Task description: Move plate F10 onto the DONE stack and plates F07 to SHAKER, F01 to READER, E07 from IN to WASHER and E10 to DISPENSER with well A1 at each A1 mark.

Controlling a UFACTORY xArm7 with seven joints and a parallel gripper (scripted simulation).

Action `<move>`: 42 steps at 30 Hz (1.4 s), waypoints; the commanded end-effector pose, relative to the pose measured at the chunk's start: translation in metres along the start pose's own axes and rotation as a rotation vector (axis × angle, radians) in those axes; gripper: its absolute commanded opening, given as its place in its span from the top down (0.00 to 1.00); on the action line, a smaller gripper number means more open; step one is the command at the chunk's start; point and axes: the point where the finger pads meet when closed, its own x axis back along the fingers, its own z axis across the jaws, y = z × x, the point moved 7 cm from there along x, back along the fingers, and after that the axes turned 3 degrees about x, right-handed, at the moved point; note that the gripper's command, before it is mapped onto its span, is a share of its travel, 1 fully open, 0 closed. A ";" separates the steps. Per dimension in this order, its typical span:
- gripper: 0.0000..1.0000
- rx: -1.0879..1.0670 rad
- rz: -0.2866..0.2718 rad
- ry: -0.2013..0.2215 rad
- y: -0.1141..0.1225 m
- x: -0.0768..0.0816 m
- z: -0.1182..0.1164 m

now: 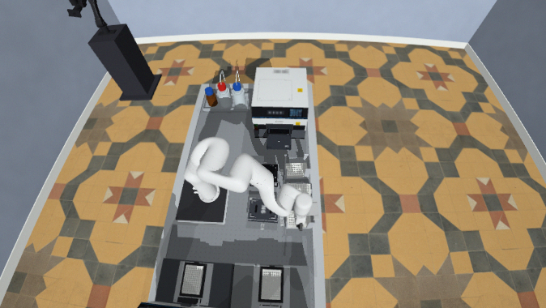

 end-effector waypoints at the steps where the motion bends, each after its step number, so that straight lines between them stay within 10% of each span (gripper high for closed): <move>1: 1.00 0.000 0.004 0.002 -0.001 0.000 0.000; 33: 1.00 0.000 0.004 0.002 -0.001 -0.006 0.000; 34: 0.00 0.000 0.004 0.002 -0.001 -0.006 0.000; 42: 0.00 0.000 0.004 0.002 -0.001 -0.006 0.000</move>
